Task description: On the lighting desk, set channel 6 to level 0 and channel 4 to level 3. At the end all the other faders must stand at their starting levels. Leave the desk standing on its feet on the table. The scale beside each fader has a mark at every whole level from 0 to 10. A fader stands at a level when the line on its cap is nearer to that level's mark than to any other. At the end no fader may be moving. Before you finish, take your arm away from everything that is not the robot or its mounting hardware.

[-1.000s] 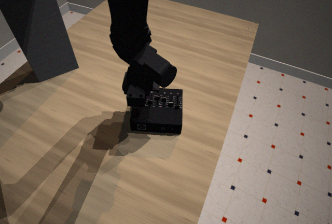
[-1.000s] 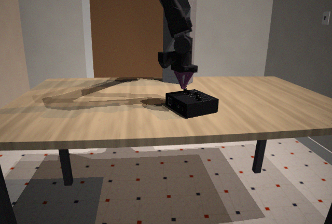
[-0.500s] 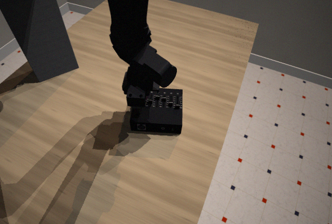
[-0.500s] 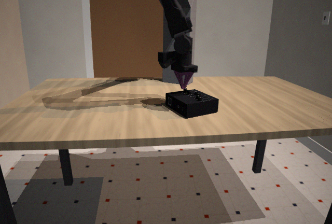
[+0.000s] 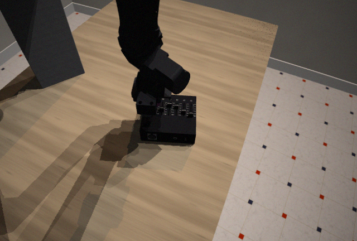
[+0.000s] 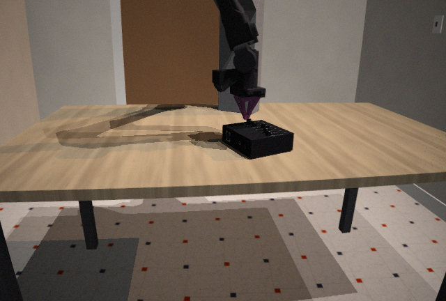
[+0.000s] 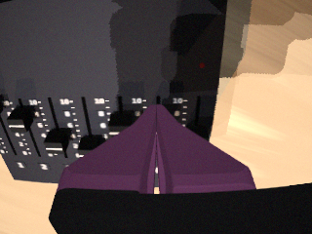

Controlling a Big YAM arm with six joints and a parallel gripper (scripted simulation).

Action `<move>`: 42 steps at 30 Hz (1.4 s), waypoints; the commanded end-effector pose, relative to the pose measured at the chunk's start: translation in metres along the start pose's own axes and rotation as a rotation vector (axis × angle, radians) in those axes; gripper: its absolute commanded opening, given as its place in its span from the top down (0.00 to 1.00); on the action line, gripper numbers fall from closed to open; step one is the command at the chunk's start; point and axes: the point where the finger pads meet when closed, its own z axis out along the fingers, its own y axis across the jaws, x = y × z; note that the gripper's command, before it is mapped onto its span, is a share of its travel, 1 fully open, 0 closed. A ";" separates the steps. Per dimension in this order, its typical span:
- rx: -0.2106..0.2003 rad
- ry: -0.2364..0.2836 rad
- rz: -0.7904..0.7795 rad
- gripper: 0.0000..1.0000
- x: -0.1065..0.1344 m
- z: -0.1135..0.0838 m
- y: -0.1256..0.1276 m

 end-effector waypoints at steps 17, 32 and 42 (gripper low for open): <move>0.003 -0.007 0.006 1.00 -0.001 0.010 -0.004; -0.002 -0.005 -0.005 1.00 0.000 0.014 -0.001; -0.002 -0.005 -0.005 1.00 0.000 0.014 -0.001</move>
